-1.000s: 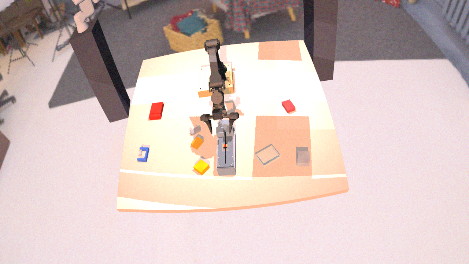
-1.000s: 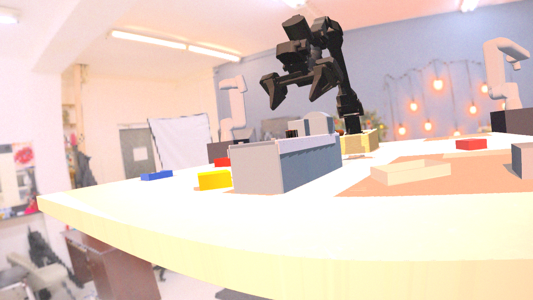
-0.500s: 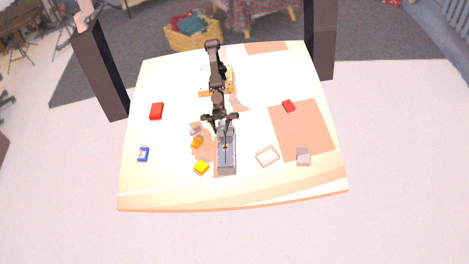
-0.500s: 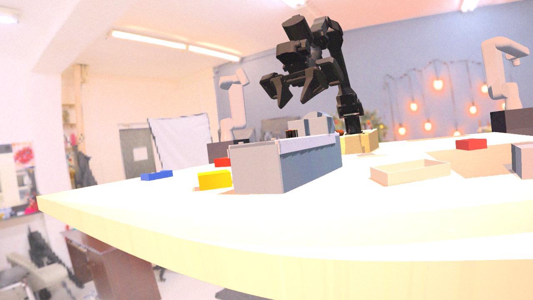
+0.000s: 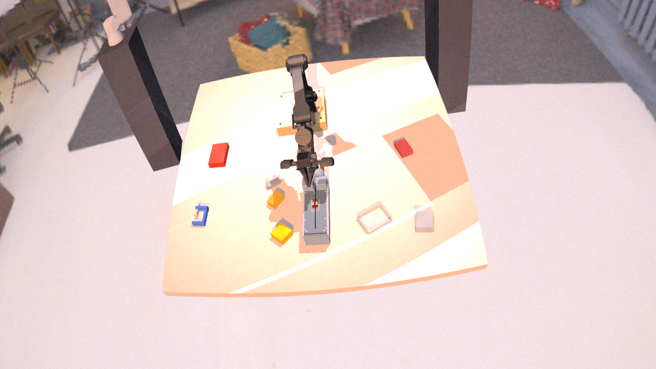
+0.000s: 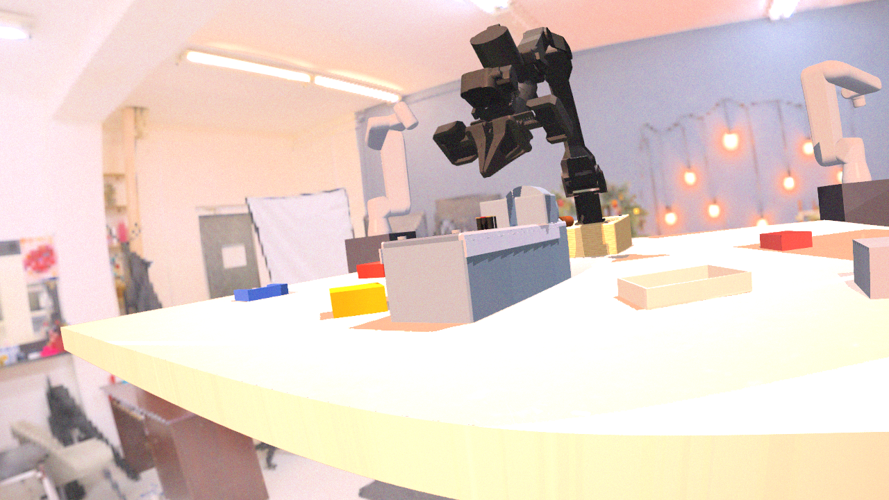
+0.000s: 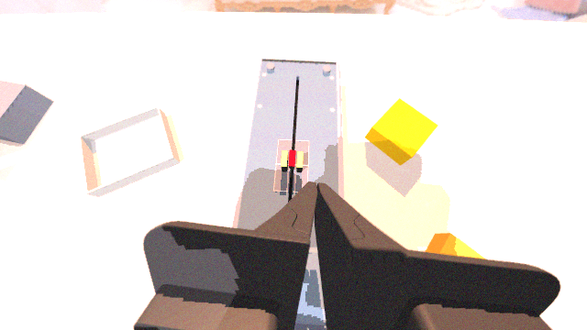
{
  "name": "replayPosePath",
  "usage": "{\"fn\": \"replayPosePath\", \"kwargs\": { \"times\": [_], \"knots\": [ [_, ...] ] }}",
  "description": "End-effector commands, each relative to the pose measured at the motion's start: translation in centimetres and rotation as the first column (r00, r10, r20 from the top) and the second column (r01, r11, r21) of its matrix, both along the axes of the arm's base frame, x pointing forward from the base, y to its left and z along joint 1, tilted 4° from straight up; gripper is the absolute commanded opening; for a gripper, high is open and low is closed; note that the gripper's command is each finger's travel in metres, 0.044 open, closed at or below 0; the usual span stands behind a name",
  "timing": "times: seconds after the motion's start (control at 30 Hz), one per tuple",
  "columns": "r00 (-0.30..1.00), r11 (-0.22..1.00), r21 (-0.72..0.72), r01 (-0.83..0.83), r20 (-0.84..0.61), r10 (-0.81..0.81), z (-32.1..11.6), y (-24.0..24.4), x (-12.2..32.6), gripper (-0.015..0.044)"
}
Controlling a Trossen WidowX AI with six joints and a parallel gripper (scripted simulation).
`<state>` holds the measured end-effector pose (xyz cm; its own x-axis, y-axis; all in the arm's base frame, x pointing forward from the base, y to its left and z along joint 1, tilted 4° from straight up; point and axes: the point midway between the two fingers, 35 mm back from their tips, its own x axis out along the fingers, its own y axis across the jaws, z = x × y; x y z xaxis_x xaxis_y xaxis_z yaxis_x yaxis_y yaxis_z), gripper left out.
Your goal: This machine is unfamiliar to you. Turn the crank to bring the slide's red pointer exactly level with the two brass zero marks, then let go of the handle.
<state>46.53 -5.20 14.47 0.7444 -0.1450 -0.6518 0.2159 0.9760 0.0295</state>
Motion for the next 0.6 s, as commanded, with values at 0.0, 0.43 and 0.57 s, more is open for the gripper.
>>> {"fn": "replayPosePath", "kwargs": {
  "times": [0.0, 0.43, 0.57],
  "knots": [
    [1.0, 1.0, 0.0, 0.0, 0.0, 0.0, 0.0, 0.0, 0.0, 0.0],
    [1.0, 1.0, 0.0, 0.0, 0.0, 0.0, 0.0, 0.0, 0.0, 0.0105],
    [1.0, 1.0, 0.0, 0.0, 0.0, 0.0, 0.0, 0.0, 0.0, 0.021]
  ]
}}
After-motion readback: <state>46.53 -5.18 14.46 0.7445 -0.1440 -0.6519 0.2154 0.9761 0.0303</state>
